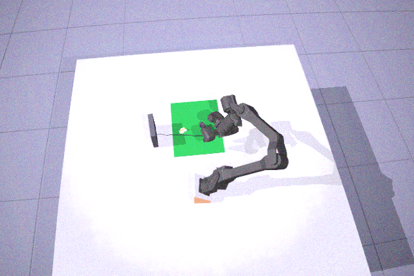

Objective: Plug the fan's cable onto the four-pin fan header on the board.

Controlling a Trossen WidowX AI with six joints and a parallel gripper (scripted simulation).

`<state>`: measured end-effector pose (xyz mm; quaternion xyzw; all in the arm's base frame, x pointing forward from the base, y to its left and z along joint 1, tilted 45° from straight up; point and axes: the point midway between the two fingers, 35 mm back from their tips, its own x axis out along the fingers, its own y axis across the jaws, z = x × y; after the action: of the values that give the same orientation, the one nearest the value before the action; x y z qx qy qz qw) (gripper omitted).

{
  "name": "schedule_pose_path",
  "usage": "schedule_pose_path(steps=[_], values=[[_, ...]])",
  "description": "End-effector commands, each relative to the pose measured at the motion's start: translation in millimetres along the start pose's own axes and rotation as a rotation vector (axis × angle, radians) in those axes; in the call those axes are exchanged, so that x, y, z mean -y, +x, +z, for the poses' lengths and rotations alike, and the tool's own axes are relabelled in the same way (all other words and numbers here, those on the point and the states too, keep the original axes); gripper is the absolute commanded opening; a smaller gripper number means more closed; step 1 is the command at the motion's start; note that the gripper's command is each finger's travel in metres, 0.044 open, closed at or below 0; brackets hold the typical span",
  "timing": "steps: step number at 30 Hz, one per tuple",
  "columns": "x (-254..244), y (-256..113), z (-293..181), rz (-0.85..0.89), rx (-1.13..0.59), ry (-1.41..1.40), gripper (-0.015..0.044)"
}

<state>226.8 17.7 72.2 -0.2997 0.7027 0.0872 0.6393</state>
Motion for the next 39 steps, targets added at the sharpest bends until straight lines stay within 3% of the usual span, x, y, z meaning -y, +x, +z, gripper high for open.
schedule_pose_path(steps=[1,20,26,39], values=[[0.9,-6.5,3.4,-0.074,-0.059,0.009,0.044],[-0.8,-42.9,29.1,-0.428,-0.169,-0.004,0.044],[-0.7,-38.1,26.4,-0.377,-0.164,-0.005,0.044],[-32.6,-57.1,130.5,-0.43,-0.168,-0.04,0.044]])
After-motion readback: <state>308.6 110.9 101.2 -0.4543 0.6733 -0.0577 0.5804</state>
